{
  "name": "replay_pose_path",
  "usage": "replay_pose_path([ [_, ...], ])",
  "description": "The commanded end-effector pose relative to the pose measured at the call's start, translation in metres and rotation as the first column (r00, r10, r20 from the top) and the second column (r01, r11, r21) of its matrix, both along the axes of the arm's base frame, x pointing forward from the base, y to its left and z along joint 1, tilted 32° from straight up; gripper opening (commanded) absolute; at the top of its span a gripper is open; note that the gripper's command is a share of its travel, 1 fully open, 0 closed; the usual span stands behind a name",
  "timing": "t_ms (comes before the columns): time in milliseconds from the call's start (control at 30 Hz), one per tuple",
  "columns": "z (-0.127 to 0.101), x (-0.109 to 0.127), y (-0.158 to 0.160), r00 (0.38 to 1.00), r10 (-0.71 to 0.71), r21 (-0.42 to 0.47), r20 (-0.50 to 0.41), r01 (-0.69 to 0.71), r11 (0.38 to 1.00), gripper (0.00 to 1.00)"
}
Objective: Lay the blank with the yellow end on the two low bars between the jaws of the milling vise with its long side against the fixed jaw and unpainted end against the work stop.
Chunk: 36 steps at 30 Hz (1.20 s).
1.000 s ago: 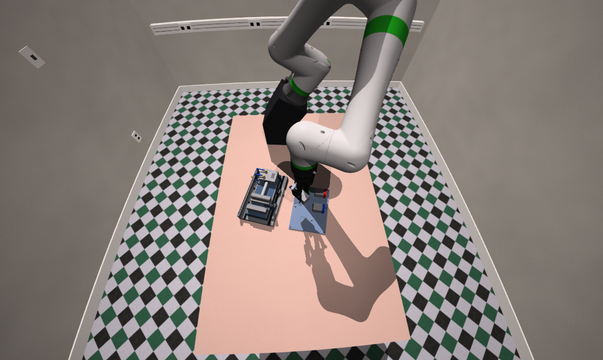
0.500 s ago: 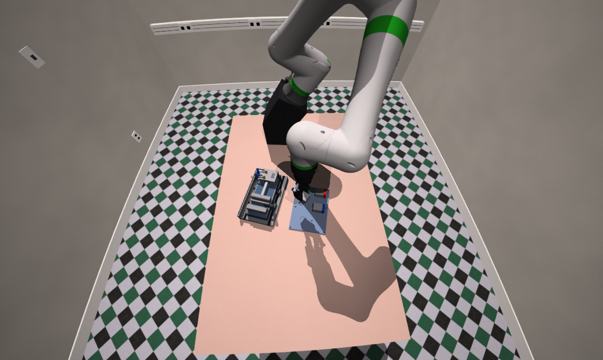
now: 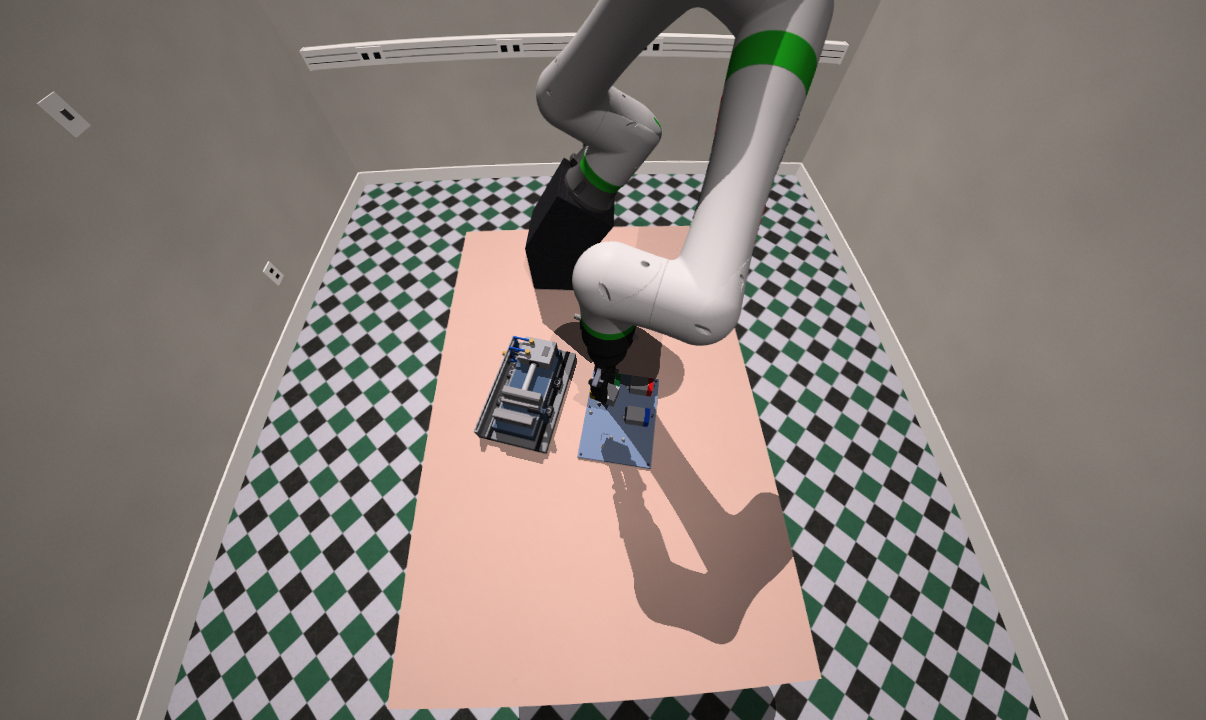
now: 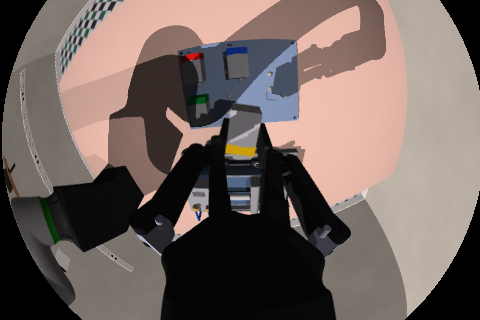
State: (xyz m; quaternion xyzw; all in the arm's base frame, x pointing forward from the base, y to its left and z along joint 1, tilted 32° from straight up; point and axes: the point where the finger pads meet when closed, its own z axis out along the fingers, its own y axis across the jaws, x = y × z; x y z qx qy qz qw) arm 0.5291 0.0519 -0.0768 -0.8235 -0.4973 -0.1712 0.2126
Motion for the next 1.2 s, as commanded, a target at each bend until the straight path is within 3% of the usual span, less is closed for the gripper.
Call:
replay_pose_path([
  [0,0.001,0.001,-0.001,1.000,0.008,-0.001,0.007,-0.008,1.000,0.10],
  [533,0.001,0.000,-0.001,0.988,0.133,-0.014,0.084,-0.133,0.991,0.10],
  [1167,-0.030,-0.002,-0.046,0.988,0.133,-0.015,0.083,-0.132,0.991,0.10],
])
